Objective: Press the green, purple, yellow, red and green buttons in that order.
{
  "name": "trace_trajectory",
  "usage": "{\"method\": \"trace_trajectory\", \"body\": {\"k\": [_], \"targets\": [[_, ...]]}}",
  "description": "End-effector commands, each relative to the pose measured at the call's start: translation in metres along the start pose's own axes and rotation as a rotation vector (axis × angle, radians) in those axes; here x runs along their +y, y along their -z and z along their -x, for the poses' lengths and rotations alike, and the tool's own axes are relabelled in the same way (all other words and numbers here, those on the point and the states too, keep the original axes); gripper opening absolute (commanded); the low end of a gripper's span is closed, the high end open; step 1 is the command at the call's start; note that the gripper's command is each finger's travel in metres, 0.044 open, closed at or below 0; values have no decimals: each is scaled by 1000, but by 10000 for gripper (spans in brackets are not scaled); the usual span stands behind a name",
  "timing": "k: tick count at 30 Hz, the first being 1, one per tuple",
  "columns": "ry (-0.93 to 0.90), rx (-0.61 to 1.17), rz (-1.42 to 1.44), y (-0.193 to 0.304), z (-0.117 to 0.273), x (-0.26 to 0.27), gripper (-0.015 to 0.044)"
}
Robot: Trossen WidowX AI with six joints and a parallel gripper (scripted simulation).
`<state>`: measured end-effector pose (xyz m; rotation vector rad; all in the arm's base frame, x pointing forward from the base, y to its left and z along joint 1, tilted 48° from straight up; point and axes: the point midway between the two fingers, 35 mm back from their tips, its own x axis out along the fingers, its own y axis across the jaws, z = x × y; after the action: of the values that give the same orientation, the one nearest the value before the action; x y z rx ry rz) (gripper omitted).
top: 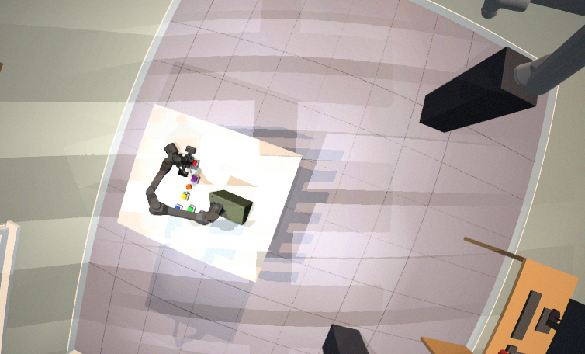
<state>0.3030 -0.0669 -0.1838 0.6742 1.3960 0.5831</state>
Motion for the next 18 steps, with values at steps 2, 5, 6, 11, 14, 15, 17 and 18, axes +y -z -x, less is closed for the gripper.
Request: {"method": "trace_trajectory", "body": {"k": [2, 5, 6, 11, 14, 15, 17, 18], "targets": [[-8, -1, -7, 1, -9, 2, 20], [-8, -1, -7, 1, -14, 2, 20], [-8, -1, -7, 1, -14, 2, 20], [-8, -1, -7, 1, -15, 2, 20], [-8, -1, -7, 1, -15, 2, 20], [-8, -1, -7, 1, -15, 2, 20], [-8, -1, -7, 1, -15, 2, 20], [-8, -1, -7, 1, -15, 2, 20]]}}
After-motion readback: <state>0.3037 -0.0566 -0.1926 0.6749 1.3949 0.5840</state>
